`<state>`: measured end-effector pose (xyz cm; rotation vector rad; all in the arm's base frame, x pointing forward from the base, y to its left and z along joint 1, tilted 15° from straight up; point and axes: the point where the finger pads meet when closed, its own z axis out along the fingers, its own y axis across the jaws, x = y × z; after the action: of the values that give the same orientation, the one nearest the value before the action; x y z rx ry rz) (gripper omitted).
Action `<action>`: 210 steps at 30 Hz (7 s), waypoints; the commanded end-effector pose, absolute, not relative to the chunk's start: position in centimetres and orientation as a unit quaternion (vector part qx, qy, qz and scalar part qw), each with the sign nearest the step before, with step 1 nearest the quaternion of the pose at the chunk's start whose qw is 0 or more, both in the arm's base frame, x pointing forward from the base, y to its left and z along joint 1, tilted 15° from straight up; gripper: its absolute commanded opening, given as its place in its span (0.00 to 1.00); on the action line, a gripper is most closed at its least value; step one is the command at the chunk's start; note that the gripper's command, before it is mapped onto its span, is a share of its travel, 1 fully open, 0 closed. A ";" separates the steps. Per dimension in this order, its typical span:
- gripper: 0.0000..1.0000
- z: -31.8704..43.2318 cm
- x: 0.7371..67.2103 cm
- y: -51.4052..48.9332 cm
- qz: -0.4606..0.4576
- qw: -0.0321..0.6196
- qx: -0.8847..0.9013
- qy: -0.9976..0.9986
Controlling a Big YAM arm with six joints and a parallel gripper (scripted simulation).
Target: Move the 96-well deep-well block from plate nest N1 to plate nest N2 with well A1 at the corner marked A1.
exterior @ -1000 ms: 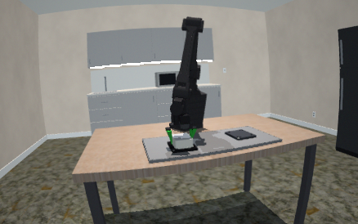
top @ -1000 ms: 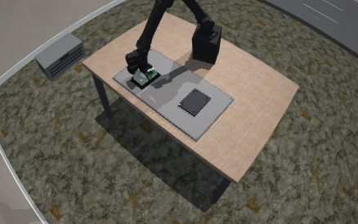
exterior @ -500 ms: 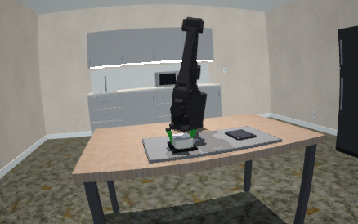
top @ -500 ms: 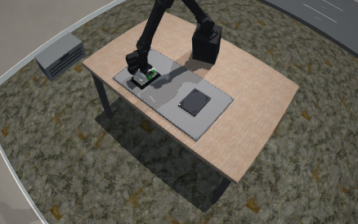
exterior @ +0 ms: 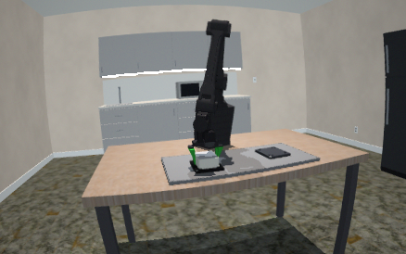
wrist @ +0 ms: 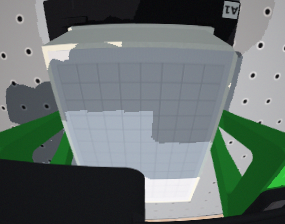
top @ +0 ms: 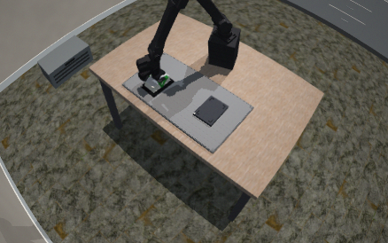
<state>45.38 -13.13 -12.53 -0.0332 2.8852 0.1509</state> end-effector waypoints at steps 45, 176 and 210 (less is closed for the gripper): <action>0.00 -13.1 45.6 -13.1 0.051 0.122 -0.009 0.991; 0.00 -3.1 43.6 -11.8 0.040 0.142 -0.050 0.988; 0.00 -2.8 41.2 -1.9 0.047 0.140 -0.043 0.988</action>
<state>40.23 -2.92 -4.49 -0.1439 2.9025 0.1463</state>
